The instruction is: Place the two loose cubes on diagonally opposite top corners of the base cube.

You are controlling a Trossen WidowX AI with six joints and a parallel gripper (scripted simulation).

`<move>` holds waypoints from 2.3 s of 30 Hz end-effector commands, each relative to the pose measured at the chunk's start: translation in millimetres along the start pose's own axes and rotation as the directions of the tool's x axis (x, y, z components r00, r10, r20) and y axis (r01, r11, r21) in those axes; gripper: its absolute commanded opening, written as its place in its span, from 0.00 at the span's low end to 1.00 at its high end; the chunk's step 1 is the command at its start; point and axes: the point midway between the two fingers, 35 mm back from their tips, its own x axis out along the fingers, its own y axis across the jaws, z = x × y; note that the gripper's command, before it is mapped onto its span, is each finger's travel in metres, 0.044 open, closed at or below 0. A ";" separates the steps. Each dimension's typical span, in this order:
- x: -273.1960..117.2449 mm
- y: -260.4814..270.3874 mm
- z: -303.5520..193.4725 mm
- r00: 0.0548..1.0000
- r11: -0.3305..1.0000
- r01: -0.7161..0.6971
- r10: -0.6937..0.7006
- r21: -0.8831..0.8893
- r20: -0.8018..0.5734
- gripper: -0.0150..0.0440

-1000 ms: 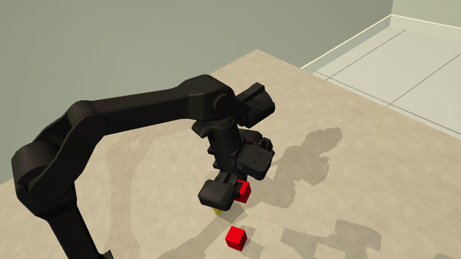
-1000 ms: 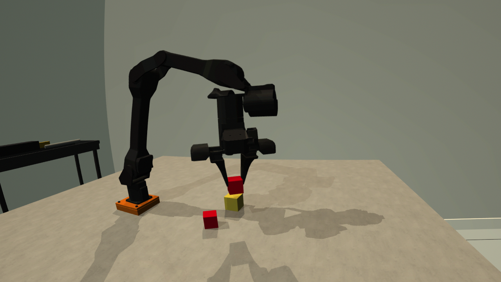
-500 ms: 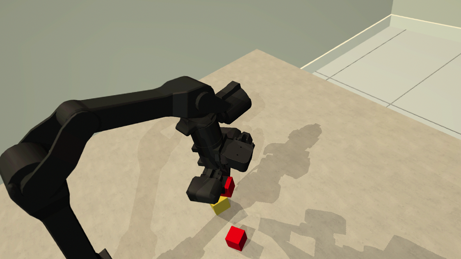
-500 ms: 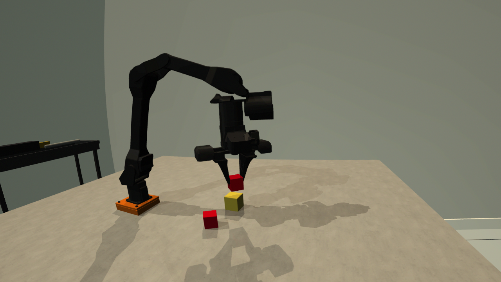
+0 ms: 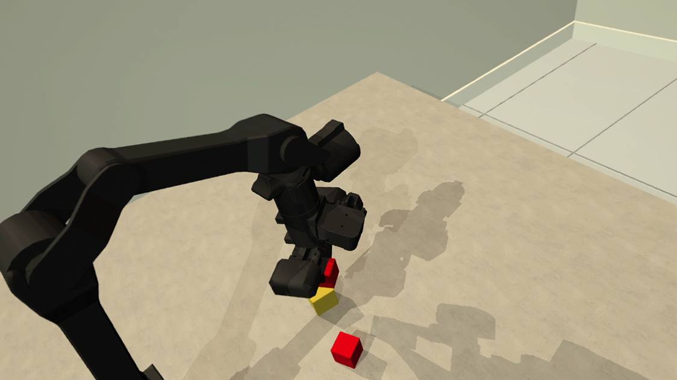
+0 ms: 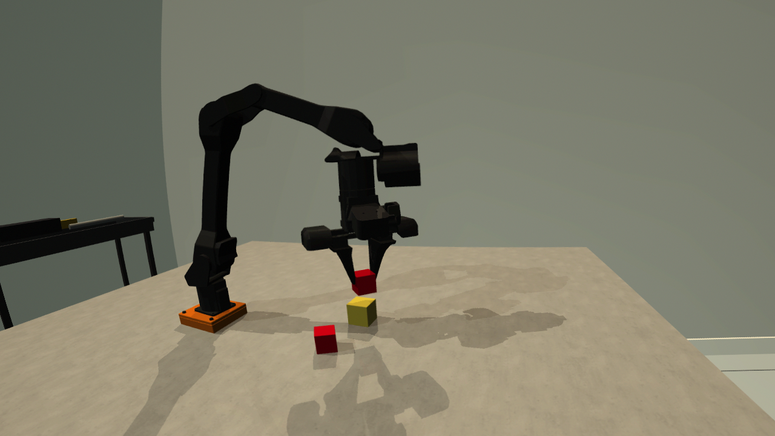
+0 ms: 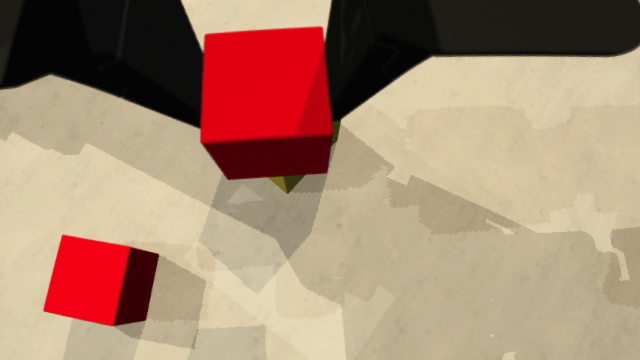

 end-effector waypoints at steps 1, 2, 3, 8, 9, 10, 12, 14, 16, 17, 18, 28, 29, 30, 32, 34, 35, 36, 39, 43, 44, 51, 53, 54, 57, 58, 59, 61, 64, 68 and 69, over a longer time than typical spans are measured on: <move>6.1 -0.1 -0.9 1.000 1.000 0.000 0.000 -0.002 -0.005 0.43; 8.1 0.0 -0.9 1.000 1.000 0.000 0.000 -0.001 -0.005 0.43; 10.1 0.1 -0.9 1.000 1.000 0.000 0.000 -0.001 -0.005 0.43; 20.1 0.2 -0.9 1.000 1.000 0.000 0.000 0.000 -0.005 0.43; 22.1 0.2 -1.0 1.000 1.000 0.000 0.000 0.000 -0.005 0.43; 23.7 0.1 -1.0 1.000 1.000 0.000 0.000 0.000 -0.005 0.43; 25.0 0.1 -1.0 1.000 1.000 0.000 0.000 0.000 -0.005 0.43; 25.0 0.1 -1.0 1.000 1.000 0.000 0.000 0.000 -0.005 0.43; 25.0 0.1 -1.0 1.000 1.000 0.000 0.000 0.000 -0.005 0.43; 25.0 0.1 -1.0 1.000 1.000 0.000 0.000 0.000 -0.005 0.43; 25.0 0.1 -1.0 1.000 1.000 0.000 0.000 0.000 -0.005 0.43; 26.4 0.1 -1.1 1.000 1.000 0.000 0.000 0.000 -0.005 0.43; 26.4 0.1 -1.1 1.000 1.000 0.000 0.000 0.000 -0.005 0.43; 26.4 0.1 -1.1 1.000 1.000 0.000 0.000 0.000 -0.005 0.43; 26.4 0.1 -1.1 1.000 1.000 0.000 0.000 0.000 -0.005 0.43; 26.4 0.1 -1.1 1.000 1.000 0.000 0.000 0.000 -0.005 0.43; 26.4 0.1 -1.1 1.000 1.000 0.000 0.000 0.000 -0.005 0.43; 26.4 0.1 -1.1 1.000 1.000 0.000 0.000 0.000 -0.005 0.48; 26.4 0.1 -1.1 1.000 1.000 0.000 0.000 0.000 -0.005 0.60; 26.4 0.1 -1.1 1.000 1.000 0.000 0.000 0.000 -0.005 0.60; 26.4 0.1 -1.1 1.000 1.000 0.000 0.000 0.000 -0.005 0.60; 13.3 -0.4 -0.5 1.000 1.000 0.004 -0.004 -0.002 -0.002 0.60; 10.4 -0.4 -0.5 1.000 1.000 0.004 -0.004 -0.002 -0.002 0.60; 8.8 -0.4 -0.5 1.000 1.000 0.004 -0.004 -0.002 -0.002 0.60; 4.3 -0.3 -0.5 1.000 1.000 0.004 -0.004 -0.002 -0.002 0.60; 2.8 -0.3 -0.4 1.000 1.000 0.004 -0.004 -0.002 -0.002 0.60; 1.3 -0.3 -0.4 1.000 1.000 0.004 -0.004 -0.002 -0.002 0.60; -1.7 -0.3 -0.4 1.000 1.000 0.004 -0.004 -0.002 -0.002 0.60; -4.2 -0.3 -0.4 1.000 1.000 0.004 -0.004 -0.002 -0.002 0.60; -2.0 -2.7 -0.2 1.000 1.000 0.008 -0.008 0.003 -0.005 0.65; -3.9 -6.3 2.7 1.000 1.000 0.008 -0.008 0.012 -0.004 0.69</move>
